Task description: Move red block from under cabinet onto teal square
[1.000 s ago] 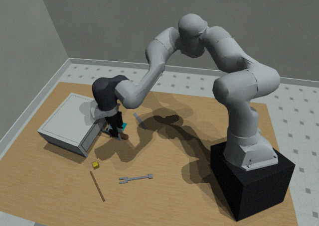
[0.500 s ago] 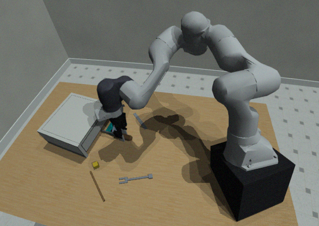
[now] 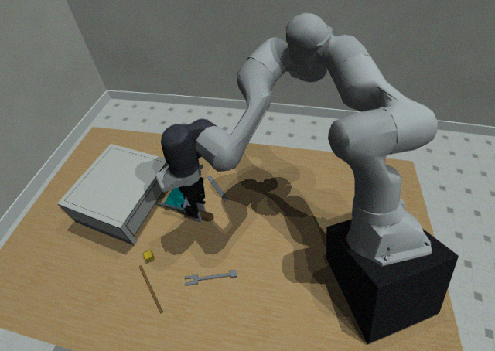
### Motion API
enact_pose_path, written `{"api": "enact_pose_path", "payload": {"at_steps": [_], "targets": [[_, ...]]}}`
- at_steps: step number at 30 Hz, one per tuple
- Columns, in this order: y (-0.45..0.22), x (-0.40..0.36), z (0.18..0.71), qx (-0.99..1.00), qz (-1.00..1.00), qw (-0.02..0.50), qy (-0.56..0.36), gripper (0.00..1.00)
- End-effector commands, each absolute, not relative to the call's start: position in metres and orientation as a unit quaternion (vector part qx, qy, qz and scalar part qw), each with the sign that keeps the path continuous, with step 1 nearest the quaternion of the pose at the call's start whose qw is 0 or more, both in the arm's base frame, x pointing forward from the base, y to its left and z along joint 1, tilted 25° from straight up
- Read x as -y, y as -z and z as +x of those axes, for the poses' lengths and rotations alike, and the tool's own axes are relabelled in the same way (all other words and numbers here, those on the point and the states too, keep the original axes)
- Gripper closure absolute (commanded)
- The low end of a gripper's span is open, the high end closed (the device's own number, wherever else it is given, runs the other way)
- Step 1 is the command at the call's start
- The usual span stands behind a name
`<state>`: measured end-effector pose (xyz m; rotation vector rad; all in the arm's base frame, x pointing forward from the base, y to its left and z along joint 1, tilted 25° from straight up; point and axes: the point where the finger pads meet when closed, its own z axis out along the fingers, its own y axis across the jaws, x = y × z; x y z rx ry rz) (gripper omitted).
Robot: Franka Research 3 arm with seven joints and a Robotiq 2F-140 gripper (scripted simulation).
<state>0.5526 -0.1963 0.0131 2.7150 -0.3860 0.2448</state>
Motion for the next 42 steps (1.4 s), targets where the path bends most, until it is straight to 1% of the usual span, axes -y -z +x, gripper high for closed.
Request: {"api": "enact_pose_path", "payload": {"at_steps": [1,42], "targets": [[-0.013,0.193,0.547,0.147,0.966,0.191,-0.095,1.00],[0.013,0.166,0.447,0.147,0.966,0.191,-0.095,1.00]]}}
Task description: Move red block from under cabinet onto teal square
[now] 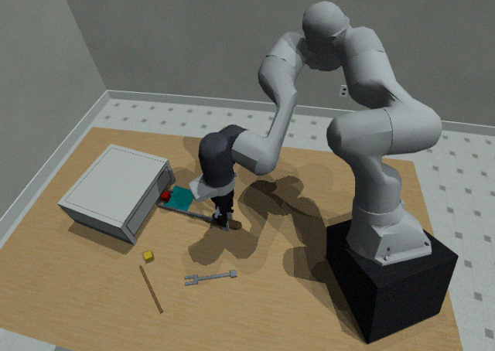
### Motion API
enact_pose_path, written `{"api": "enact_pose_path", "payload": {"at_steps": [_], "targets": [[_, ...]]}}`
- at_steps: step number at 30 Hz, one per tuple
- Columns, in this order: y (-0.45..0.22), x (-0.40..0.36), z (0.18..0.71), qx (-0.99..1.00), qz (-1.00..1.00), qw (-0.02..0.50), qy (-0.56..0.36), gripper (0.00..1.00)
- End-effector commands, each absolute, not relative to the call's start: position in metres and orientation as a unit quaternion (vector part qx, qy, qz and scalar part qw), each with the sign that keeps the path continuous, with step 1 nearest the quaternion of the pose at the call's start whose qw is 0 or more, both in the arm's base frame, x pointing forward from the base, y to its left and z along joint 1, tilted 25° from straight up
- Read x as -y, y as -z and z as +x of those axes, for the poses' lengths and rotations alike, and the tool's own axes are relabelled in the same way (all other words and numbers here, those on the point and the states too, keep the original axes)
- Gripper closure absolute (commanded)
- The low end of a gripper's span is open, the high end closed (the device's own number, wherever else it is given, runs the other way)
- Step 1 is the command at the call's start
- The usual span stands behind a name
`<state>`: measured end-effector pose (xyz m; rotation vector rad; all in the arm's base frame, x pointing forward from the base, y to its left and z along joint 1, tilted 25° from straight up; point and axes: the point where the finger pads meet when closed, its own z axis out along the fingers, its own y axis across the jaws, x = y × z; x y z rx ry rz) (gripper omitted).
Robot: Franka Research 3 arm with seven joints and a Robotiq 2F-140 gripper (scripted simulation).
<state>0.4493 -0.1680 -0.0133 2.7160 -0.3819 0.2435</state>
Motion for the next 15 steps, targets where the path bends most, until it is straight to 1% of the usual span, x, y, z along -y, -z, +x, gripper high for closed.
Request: {"api": "enact_pose_path", "payload": {"at_steps": [1,15], "targets": [[0.013,0.165,0.445,0.147,0.966,0.191,-0.095,1.00],[0.018,0.160,0.427,0.147,0.966,0.191,-0.095,1.00]]}}
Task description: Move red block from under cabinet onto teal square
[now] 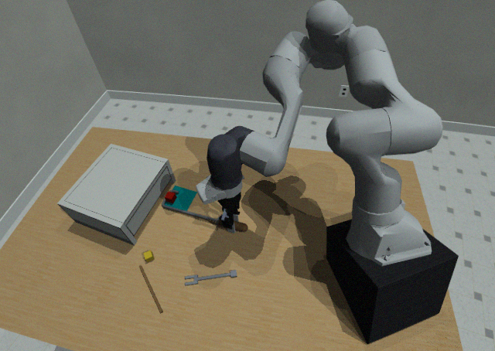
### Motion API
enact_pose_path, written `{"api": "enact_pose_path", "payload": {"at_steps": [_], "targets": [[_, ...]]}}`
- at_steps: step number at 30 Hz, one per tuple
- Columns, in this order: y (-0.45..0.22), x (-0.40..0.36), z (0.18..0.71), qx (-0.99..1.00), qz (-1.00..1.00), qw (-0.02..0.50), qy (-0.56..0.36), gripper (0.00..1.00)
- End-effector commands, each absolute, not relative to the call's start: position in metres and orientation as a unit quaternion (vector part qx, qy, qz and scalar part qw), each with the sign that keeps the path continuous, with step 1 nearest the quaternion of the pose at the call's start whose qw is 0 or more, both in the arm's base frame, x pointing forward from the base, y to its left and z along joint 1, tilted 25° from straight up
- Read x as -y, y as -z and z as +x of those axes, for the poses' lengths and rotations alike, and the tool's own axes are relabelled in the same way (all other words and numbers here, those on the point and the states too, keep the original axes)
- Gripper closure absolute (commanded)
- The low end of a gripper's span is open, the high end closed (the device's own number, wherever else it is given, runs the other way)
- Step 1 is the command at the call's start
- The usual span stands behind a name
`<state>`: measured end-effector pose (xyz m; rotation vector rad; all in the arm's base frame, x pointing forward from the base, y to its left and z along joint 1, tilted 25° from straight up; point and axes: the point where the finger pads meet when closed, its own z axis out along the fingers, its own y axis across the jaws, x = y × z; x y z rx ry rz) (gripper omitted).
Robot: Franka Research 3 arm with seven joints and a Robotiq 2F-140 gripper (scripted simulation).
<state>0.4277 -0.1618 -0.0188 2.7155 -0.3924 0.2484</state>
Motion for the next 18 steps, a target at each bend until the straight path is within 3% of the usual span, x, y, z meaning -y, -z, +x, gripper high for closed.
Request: {"api": "enact_pose_path", "payload": {"at_steps": [1,18], "targets": [[0.0182,0.1601,0.4262,0.147,0.966,0.191,-0.095,1.00],[0.0198,0.1584,0.4201,0.147,0.966,0.191,-0.095,1.00]]}}
